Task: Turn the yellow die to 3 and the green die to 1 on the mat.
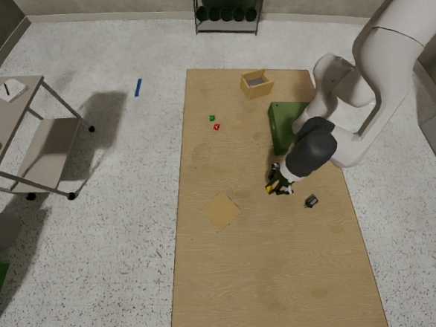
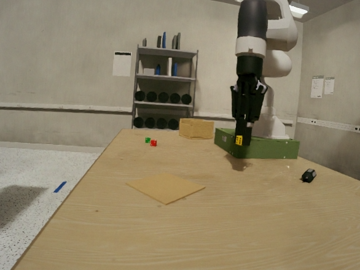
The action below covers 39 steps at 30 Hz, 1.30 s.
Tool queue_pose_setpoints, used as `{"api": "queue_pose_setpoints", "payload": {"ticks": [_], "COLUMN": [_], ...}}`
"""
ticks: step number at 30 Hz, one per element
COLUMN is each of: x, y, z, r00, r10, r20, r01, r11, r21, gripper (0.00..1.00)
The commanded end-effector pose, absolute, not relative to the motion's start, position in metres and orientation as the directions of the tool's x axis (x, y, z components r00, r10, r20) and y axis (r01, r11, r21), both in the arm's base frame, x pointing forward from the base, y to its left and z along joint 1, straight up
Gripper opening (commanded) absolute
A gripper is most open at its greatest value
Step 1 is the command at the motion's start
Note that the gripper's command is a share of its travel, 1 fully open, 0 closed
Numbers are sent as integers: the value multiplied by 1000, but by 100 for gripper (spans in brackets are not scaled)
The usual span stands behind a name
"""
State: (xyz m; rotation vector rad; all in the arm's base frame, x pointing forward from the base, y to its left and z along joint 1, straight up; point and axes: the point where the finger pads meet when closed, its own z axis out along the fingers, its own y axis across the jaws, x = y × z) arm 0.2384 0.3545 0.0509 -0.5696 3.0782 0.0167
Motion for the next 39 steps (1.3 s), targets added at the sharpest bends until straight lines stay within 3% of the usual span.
{"api": "queue_pose_setpoints", "payload": {"ticks": [1, 7, 13, 15, 29, 39], "x": [236, 243, 306, 306, 473, 483], "y": [352, 366, 433, 433, 462, 460], "z": [51, 55, 72, 72, 58, 55], "r00": [-923, -910, -832, -832, -727, -724], "r10": [-384, -414, -555, -555, -686, -690], "r20": [1, 7, 13, 13, -1, -1], "r01": [-384, -414, -553, -553, -686, -690], "r11": [923, 910, 831, 831, 727, 724], "r21": [4, 15, 57, 57, 11, 4], "gripper": [21, 21, 21, 21, 21, 21]}}
